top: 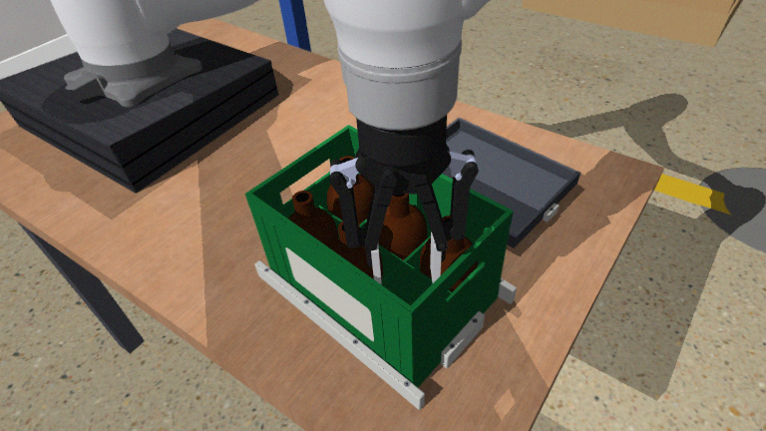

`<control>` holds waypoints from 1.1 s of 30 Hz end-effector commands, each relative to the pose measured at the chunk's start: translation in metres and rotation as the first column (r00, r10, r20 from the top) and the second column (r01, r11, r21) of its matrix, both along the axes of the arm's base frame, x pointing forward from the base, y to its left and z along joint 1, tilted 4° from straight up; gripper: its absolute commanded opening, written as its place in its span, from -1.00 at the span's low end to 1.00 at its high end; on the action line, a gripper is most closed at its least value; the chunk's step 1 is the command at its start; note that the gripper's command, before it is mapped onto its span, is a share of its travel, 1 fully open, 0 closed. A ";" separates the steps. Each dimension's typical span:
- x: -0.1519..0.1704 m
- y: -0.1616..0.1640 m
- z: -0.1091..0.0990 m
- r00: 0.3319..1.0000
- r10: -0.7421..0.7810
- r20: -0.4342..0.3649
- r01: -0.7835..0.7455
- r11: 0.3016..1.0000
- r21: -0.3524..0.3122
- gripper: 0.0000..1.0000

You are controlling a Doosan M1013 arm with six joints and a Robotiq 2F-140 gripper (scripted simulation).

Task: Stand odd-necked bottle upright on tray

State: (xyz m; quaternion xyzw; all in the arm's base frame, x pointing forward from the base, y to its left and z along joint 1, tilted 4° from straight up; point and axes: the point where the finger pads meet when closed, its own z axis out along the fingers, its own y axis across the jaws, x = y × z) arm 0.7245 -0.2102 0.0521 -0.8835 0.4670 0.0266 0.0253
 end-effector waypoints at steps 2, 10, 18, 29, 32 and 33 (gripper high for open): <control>0.000 0.000 0.000 1.000 0.000 0.000 0.000 1.000 0.000 -0.24; 0.000 0.000 0.001 1.000 0.000 0.000 0.000 1.000 0.000 -0.24; 0.000 0.000 0.007 1.000 0.000 0.000 0.000 1.000 0.000 -0.24; 0.001 -0.003 0.038 1.000 0.000 0.000 0.000 1.000 0.000 -0.24; 0.001 -0.003 0.048 1.000 0.000 0.000 0.000 1.000 0.000 -0.24; 0.001 -0.003 0.048 1.000 0.000 0.000 0.000 1.000 0.000 -0.24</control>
